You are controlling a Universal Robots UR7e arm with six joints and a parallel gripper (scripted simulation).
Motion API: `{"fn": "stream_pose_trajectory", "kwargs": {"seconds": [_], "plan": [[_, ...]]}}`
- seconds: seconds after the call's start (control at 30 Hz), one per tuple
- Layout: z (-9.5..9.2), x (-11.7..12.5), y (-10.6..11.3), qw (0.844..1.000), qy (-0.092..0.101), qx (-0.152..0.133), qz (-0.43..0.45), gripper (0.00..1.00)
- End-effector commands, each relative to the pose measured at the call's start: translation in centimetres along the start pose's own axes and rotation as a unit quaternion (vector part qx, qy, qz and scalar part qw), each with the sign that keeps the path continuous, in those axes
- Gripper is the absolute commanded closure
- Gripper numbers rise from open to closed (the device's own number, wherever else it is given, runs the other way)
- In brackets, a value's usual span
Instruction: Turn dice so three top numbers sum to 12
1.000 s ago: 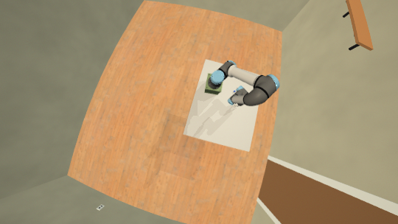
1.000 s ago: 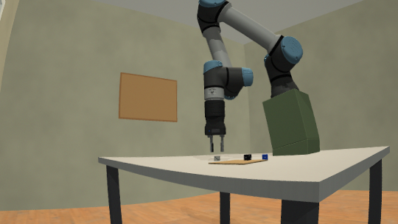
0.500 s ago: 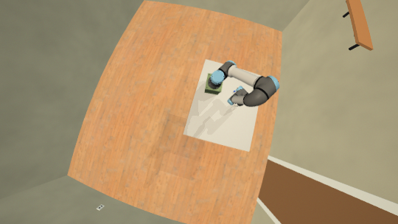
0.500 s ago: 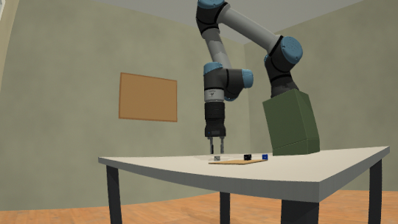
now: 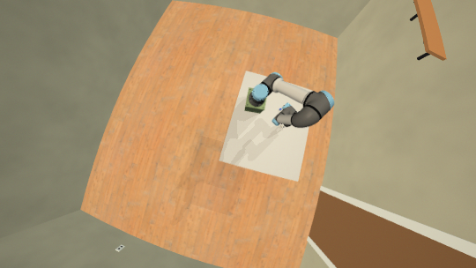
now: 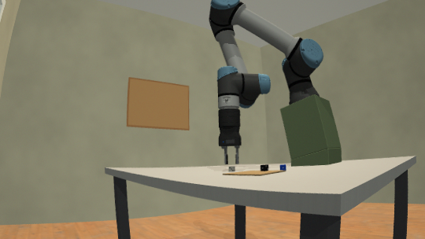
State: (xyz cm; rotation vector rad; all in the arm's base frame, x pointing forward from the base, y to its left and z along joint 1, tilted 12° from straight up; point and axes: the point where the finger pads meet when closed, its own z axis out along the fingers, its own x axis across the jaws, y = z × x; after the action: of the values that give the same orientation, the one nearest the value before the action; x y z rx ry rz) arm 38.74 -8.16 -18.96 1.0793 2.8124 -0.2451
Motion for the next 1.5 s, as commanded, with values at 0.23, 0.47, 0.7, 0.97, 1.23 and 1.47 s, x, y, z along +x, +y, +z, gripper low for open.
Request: {"fn": "stream_pose_trajectory", "kwargs": {"seconds": [0.23,0.47,0.7,0.97,1.23,1.47], "plan": [[0.0,0.0,0.0,1.0,-0.001,0.0,0.0,0.3],[0.0,0.0,0.0,1.0,-0.001,0.0,0.0,0.3],[0.0,0.0,0.0,1.0,-0.001,0.0,0.0,0.3],[0.6,0.0,0.0,1.0,-0.001,0.0,0.0,0.3],[1.5,0.0,0.0,1.0,-0.001,0.0,0.0,0.3],[2.2,0.0,0.0,1.0,-0.001,0.0,0.0,0.3]]}}
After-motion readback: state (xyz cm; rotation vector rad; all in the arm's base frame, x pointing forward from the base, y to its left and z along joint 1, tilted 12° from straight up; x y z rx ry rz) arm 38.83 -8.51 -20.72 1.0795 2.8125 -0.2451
